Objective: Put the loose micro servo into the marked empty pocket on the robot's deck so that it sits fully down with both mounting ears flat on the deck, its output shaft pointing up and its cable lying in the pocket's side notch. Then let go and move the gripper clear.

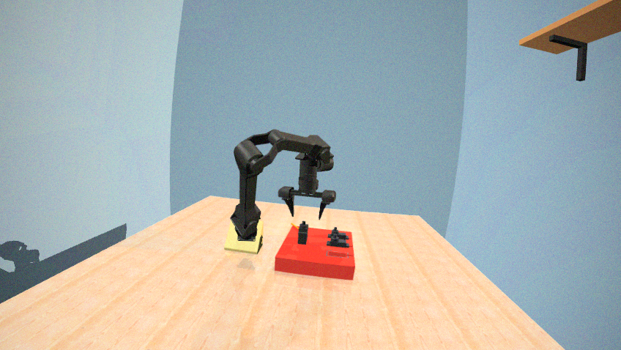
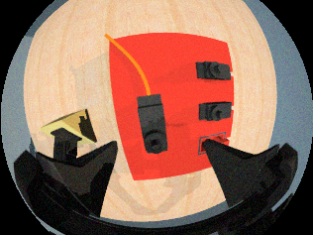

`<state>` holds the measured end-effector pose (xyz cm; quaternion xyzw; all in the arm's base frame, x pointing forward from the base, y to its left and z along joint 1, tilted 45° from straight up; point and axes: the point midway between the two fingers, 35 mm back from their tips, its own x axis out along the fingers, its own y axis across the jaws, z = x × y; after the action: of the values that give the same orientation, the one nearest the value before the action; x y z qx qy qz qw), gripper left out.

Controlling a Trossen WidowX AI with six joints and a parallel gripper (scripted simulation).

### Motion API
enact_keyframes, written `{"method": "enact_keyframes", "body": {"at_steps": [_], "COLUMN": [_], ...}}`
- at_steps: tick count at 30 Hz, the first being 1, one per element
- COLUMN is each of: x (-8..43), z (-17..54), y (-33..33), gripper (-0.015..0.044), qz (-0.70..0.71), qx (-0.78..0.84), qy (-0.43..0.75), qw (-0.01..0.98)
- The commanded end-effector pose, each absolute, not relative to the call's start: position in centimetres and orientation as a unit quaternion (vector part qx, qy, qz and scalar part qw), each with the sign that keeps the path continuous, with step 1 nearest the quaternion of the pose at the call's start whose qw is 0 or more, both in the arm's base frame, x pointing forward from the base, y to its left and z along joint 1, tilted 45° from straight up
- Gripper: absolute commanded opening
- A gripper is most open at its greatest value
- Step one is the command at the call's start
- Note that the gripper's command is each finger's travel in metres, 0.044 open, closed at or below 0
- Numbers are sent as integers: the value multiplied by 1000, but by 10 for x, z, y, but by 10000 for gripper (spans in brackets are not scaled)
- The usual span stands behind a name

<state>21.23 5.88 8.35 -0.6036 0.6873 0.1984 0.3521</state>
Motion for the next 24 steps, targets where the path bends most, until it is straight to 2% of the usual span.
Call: {"method": "enact_keyframes", "body": {"at_steps": [1,24], "x": [210,208], "z": [73,52], "y": [77,57], "gripper": [440,440], "qz": [244,245], "qx": [-617,-618], "qy": [685,685], "qw": [300,298]}}
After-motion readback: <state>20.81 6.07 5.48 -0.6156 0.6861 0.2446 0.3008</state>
